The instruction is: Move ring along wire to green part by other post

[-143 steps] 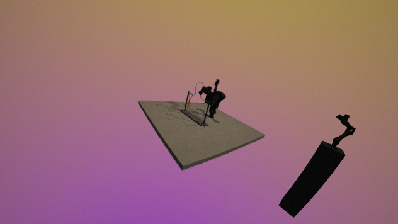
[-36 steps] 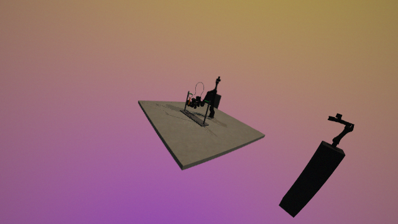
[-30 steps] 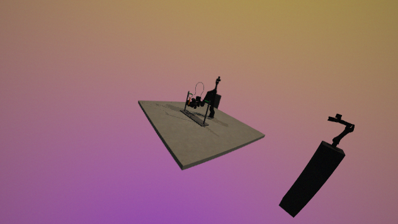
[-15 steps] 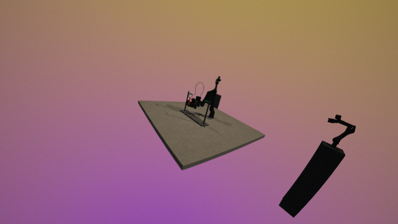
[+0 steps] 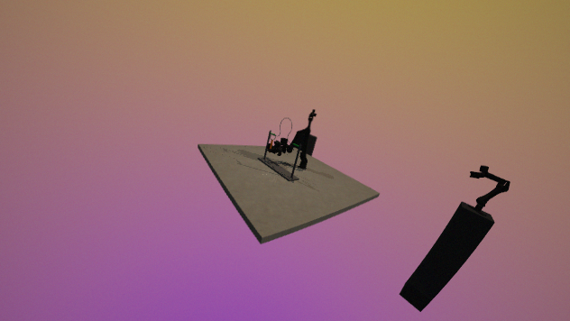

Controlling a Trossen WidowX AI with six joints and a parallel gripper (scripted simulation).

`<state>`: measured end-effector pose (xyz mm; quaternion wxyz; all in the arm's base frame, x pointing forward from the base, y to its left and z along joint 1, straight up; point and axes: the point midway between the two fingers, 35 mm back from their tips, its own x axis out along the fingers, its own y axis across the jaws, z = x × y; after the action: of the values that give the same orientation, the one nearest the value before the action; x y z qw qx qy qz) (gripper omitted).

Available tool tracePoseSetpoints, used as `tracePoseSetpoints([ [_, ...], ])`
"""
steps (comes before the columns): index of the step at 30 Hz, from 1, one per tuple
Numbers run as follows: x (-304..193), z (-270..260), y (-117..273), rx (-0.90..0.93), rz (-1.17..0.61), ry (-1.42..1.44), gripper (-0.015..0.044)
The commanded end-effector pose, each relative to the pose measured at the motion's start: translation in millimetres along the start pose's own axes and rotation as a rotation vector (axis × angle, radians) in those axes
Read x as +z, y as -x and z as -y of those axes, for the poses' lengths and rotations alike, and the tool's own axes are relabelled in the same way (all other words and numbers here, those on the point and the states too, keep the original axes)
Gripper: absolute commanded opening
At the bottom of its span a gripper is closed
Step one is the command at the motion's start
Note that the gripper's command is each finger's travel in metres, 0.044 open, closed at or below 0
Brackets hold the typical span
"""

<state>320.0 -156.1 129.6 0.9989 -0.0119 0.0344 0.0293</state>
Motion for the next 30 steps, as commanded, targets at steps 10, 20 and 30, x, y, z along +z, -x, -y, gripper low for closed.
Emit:
tracePoseSetpoints([
  [10, 3.4, 0.2, 0.1, 0.001, 0.000, 0.000, -0.0150],
  [20, 20.1, 0.5, 1.5, 0.008, 0.001, -0.003, -0.0150],
  [30, 20.1, 0.5, 1.5, 0.008, 0.001, -0.003, -0.0150],
])
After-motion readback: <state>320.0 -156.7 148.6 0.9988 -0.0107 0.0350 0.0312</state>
